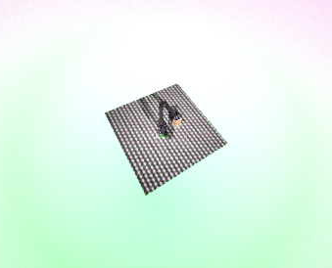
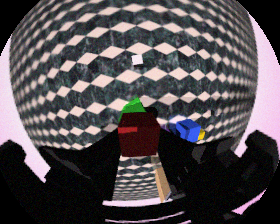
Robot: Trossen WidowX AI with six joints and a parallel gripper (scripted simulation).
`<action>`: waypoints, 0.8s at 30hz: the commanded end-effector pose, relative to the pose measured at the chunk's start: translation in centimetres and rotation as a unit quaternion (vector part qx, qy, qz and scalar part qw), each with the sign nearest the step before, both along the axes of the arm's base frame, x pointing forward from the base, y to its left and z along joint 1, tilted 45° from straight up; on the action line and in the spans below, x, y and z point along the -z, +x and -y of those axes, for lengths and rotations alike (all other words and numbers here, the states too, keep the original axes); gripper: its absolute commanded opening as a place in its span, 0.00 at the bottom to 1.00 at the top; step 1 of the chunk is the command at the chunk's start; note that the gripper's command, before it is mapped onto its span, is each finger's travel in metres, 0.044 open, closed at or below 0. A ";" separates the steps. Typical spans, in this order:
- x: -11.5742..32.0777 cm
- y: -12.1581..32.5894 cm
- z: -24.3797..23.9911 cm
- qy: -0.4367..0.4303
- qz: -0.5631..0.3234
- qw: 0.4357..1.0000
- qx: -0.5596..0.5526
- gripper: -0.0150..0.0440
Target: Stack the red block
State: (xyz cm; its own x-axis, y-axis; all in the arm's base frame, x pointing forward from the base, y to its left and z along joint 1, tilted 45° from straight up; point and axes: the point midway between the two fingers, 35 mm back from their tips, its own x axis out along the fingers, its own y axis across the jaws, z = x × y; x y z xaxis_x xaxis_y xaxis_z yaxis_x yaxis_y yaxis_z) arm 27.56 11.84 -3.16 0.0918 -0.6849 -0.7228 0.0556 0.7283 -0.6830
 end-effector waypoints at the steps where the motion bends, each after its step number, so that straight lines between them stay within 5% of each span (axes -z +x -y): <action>1: 0.0 0.0 0.0 -0.001 -0.001 1.000 -0.003 0.25; 6: -0.2 0.0 -0.2 -0.001 -0.001 1.000 -0.003 0.25; 24: 0.0 0.0 0.0 0.000 0.000 1.000 0.000 1.00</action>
State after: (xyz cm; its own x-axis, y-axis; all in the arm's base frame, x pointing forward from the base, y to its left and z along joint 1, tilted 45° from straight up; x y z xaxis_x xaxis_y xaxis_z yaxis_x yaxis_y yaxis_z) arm 27.56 11.89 -3.13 0.0922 -0.6848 -0.7229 0.0547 0.7283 -0.6830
